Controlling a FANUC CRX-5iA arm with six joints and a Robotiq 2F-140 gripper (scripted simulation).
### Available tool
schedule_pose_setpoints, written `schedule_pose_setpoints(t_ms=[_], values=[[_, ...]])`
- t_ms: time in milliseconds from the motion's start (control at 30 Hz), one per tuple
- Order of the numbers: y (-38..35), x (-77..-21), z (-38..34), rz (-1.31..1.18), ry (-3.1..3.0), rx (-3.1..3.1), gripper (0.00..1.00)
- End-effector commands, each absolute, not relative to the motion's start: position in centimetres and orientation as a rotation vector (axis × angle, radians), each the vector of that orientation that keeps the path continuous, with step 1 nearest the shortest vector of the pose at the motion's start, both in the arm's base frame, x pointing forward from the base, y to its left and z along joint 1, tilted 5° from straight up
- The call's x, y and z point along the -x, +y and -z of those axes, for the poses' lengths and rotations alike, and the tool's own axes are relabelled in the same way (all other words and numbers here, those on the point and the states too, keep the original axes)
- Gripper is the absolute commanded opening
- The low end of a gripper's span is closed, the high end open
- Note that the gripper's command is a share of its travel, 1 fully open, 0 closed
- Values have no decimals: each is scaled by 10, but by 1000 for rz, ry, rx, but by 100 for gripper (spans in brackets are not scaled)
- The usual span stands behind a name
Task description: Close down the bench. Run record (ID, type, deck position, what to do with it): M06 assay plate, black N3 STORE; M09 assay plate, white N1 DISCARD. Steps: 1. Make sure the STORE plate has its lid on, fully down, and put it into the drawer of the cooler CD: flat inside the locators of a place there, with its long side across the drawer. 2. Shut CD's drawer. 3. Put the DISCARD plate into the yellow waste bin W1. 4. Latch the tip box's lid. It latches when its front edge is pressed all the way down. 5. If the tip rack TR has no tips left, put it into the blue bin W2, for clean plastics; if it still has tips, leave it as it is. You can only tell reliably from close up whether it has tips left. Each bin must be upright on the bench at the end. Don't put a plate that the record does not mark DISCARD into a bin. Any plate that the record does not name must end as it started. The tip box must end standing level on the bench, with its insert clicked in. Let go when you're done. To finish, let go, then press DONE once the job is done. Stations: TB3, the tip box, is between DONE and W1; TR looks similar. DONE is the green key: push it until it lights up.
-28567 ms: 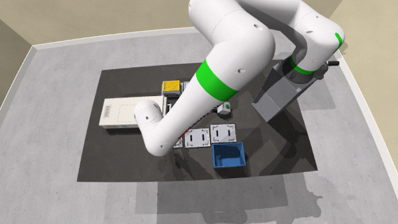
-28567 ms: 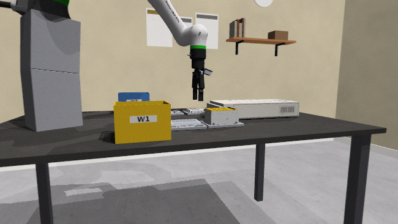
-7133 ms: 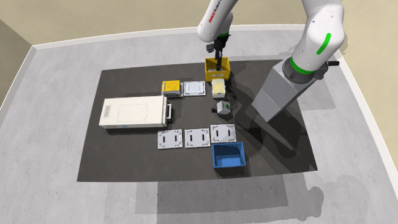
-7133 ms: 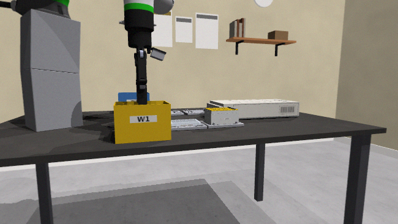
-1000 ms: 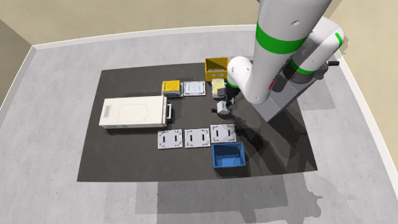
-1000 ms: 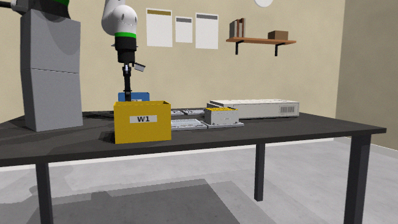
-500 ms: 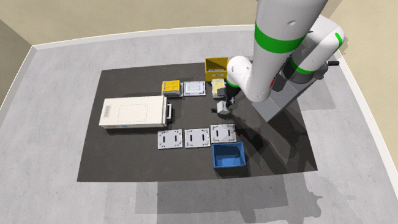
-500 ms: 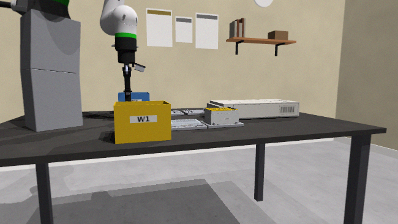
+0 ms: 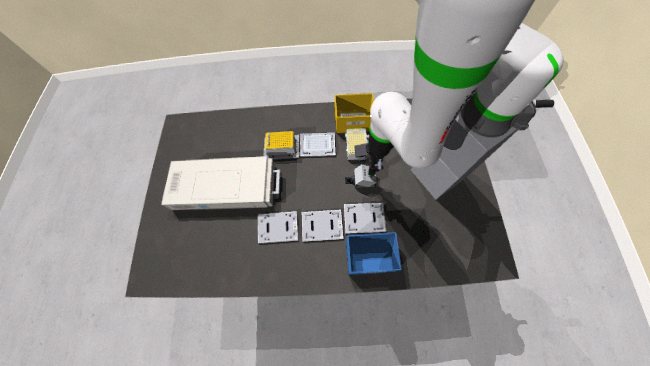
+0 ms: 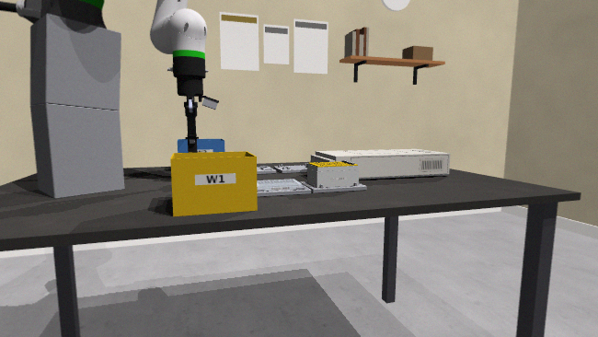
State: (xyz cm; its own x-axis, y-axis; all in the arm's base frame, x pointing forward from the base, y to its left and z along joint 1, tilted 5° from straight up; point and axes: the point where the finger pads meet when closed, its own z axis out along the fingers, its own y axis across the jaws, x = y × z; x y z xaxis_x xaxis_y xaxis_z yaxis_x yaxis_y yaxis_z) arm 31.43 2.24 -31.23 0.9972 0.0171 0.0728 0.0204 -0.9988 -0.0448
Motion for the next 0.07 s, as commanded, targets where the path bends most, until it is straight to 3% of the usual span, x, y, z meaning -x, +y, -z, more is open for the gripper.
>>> schedule_pose_setpoints(t_ms=[0,33], values=[[22,-315,313,113,-29,3094,10],[22,-315,313,113,-29,3094,10]])
